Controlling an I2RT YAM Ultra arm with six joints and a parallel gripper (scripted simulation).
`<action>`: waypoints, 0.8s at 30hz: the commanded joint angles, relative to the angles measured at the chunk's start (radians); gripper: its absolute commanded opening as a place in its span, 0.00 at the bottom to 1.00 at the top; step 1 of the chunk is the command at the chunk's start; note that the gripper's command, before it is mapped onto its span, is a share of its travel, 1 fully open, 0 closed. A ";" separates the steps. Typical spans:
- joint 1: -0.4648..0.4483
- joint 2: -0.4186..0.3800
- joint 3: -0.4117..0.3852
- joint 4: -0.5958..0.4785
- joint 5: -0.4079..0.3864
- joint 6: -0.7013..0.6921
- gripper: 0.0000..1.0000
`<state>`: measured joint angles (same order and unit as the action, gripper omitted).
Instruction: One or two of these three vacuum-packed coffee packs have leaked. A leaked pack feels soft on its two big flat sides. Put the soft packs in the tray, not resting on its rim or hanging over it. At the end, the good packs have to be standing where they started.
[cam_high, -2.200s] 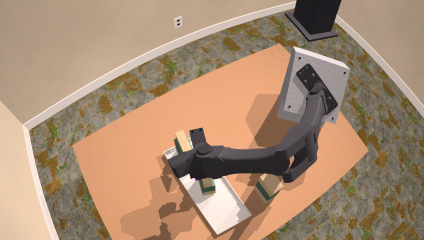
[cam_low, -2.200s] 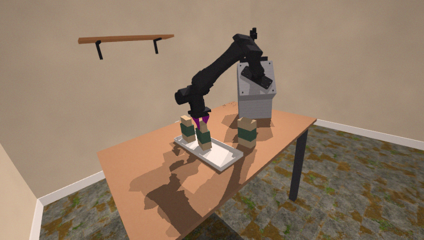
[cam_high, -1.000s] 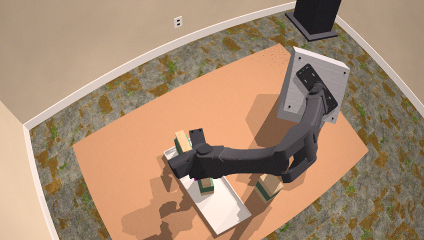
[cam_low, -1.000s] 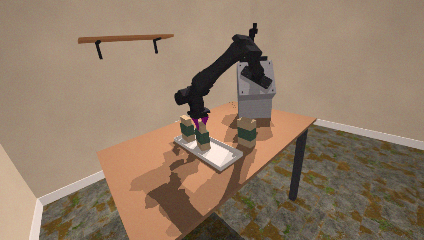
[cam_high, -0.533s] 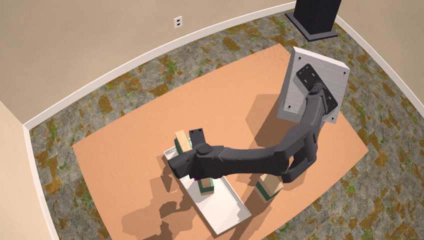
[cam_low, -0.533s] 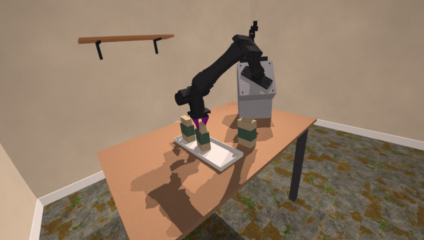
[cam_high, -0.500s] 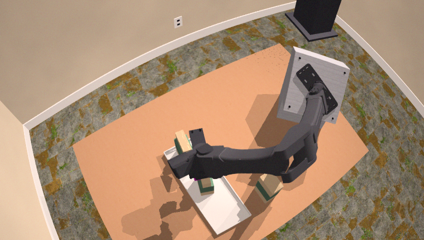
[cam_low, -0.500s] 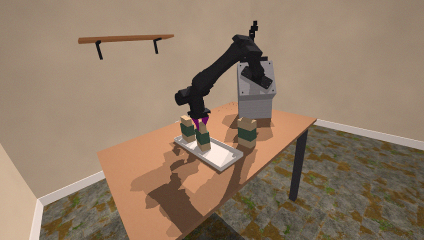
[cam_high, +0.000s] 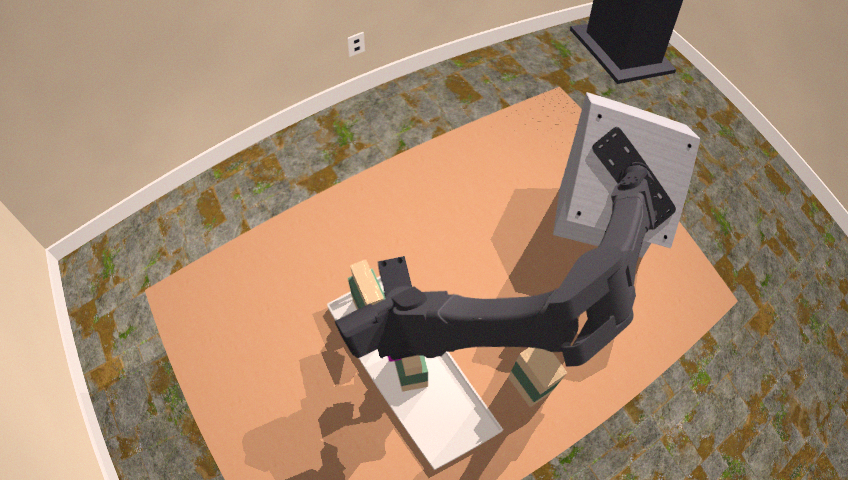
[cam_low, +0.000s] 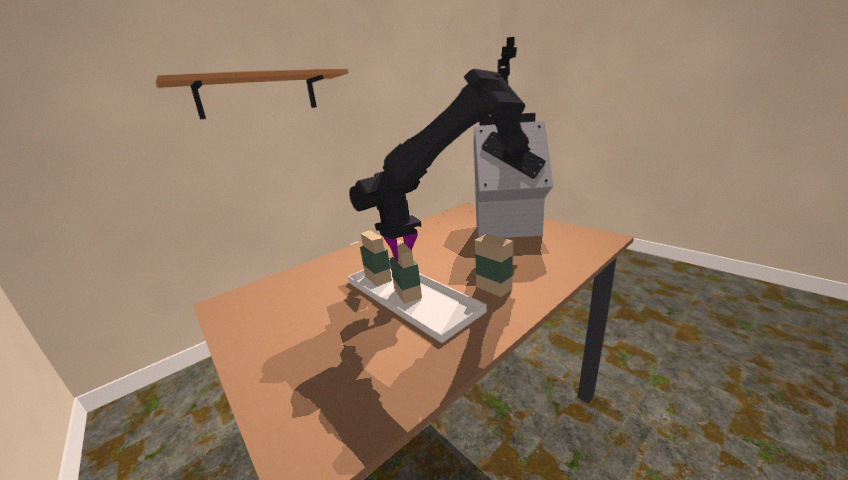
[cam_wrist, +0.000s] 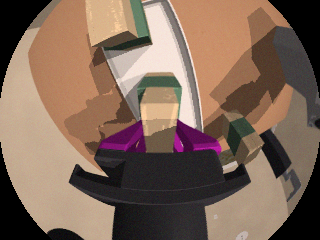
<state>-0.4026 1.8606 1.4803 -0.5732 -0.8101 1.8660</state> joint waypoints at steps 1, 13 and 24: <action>-0.022 -0.017 -0.004 0.010 0.013 0.006 0.26; -0.022 -0.017 -0.004 0.010 0.013 0.006 0.79; -0.022 -0.017 -0.004 0.007 0.013 0.006 0.79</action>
<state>-0.4030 1.8603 1.4803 -0.5724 -0.8093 1.8664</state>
